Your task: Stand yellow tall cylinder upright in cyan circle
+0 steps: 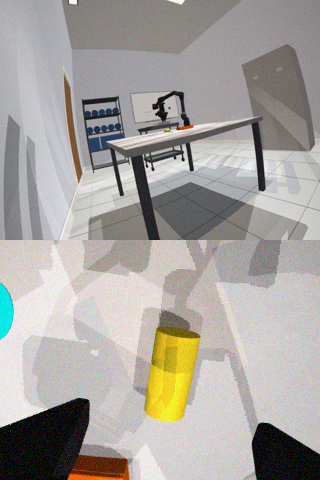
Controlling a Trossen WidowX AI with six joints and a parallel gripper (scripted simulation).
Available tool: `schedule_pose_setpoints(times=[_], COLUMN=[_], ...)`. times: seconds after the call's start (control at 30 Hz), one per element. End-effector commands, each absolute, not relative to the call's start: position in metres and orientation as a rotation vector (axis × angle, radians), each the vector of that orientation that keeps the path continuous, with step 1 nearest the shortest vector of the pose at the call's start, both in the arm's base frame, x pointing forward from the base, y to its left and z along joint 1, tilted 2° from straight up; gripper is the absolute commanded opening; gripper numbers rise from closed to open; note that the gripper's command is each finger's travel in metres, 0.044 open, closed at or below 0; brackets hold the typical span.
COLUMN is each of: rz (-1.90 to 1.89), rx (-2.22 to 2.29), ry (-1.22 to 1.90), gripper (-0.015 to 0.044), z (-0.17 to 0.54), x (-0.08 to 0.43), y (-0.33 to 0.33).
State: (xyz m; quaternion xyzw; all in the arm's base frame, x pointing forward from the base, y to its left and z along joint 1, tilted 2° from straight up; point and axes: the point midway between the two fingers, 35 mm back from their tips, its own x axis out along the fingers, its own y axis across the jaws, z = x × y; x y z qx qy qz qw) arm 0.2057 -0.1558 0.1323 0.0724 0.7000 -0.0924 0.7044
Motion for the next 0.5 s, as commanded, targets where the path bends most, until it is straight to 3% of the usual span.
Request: schedule_pose_setpoints(times=[0.0, 0.27, 0.4, 0.47], rz=[-0.218, -0.218, -0.218, -0.218], rx=[0.169, 0.169, 0.169, 0.169], ry=[1.563, 1.564, 1.564, 1.564], gripper=[0.0309, 0.0309, 0.0309, 0.0257], z=[0.117, 0.030, 0.023, 0.023], x=[0.207, 0.205, 0.204, 0.204], y=[-0.160, -0.161, -0.160, -0.160])
